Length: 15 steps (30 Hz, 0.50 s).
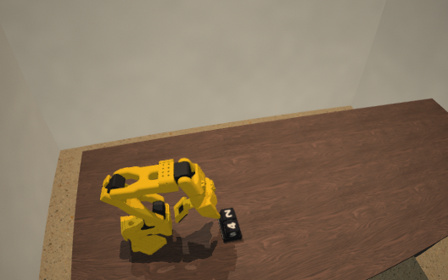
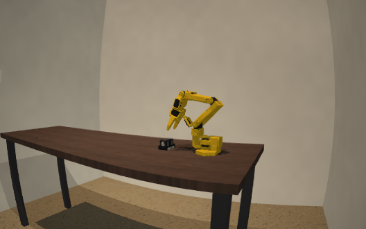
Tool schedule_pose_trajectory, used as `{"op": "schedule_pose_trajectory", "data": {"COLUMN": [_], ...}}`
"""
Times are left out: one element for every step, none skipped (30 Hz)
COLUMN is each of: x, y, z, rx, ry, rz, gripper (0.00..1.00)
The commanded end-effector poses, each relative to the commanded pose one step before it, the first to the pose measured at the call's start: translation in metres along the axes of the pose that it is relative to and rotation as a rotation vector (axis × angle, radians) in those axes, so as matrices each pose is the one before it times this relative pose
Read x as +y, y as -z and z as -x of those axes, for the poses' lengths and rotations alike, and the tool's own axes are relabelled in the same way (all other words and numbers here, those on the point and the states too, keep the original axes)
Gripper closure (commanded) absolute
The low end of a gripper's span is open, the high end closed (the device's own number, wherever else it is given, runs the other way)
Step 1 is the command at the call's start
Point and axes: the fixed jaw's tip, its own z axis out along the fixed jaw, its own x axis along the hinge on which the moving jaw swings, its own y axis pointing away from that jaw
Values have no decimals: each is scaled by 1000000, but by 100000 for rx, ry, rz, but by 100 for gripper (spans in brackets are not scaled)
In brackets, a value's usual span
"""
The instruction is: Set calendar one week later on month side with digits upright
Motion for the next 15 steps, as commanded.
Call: {"op": "schedule_pose_trajectory", "data": {"x": [-682, 192, 185, 184, 175, 158, 144, 133, 107, 92, 69, 51, 34, 19, 5], "y": [13137, 3563, 3498, 3375, 3189, 2957, 2670, 2350, 1999, 1641, 1275, 921, 605, 334, 133], "z": [-12722, -2175, -2132, -2061, -1952, -1814, -1639, -1455, -1236, -1016, -799, -576, -376, -213, -87], "rx": [11295, 3105, 3048, 2938, 2781, 2577, 2329, 2053, 1752, 1435, 1118, 810, 530, 292, 116], "ry": [1809, 0, -2, 1, 0, 0, 0, -1, 2, 1, 0, 0, -2, 1, 0], "rz": [426, 274, 271, 260, 246, 228, 207, 183, 154, 126, 98, 74, 46, 25, 10], "gripper": [68, 67, 67, 67, 66, 66, 66, 66, 65, 65, 65, 65, 65, 65, 65]}}
